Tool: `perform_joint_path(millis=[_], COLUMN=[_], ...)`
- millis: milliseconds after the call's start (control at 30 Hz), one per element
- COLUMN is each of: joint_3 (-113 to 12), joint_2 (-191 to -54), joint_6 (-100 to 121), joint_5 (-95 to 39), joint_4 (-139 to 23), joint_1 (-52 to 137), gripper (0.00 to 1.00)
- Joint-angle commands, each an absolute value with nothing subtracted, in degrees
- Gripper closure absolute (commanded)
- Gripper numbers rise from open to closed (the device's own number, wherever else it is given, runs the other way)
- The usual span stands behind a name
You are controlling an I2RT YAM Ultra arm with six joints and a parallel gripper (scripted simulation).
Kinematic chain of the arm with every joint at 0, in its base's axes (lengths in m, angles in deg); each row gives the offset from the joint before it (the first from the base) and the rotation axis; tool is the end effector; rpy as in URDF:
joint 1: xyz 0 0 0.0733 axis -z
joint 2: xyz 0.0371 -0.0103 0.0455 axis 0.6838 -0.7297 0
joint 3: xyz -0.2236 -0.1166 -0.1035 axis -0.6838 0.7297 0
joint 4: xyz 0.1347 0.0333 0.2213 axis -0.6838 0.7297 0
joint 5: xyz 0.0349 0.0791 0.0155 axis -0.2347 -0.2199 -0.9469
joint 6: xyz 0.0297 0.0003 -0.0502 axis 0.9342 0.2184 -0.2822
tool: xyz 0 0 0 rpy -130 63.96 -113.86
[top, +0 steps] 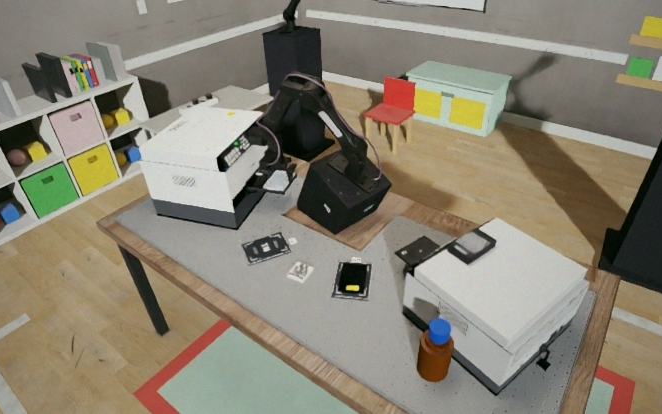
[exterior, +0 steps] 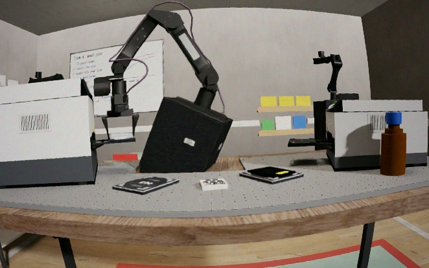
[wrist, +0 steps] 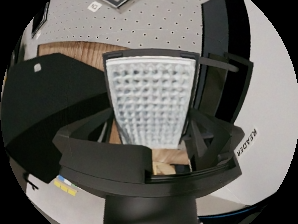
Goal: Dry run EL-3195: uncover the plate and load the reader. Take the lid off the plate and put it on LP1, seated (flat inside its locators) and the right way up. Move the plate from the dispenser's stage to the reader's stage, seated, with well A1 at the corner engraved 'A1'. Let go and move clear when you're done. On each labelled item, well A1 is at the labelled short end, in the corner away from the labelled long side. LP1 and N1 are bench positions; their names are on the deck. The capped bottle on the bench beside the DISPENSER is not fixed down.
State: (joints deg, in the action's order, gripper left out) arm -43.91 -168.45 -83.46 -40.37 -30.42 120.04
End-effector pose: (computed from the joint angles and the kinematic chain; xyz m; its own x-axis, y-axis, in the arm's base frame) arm 0.0790 -0.2972 -0.0589 -0.9510 -0.2185 -0.2186 -0.2882 0.8824 0.3719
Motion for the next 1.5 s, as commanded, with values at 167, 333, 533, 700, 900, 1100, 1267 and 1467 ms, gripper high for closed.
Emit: perform_joint_path(millis=[167,333,533,700,900,1100,1267,1467], joint_3=[-44.49,-45.91,-46.35,-46.65,-47.26,-47.88,-48.22,-48.94], joint_2=[-167.88,-165.90,-164.88,-164.38,-163.41,-162.46,-162.00,-161.12], joint_6=[-83.33,-83.80,-84.23,-84.35,-84.60,-84.85,-84.98,-85.23], joint_5=[-40.70,-41.07,-40.82,-40.61,-40.20,-40.04,-39.98,-39.88], joint_4=[-30.08,-28.20,-26.69,-25.87,-24.23,-22.61,-21.78,-20.13], joint_1=[120.07,120.88,121.17,121.30,121.57,121.84,121.98,122.24], gripper=[0.00,0.00,0.00,0.00,0.00,0.00,0.00,0.00])
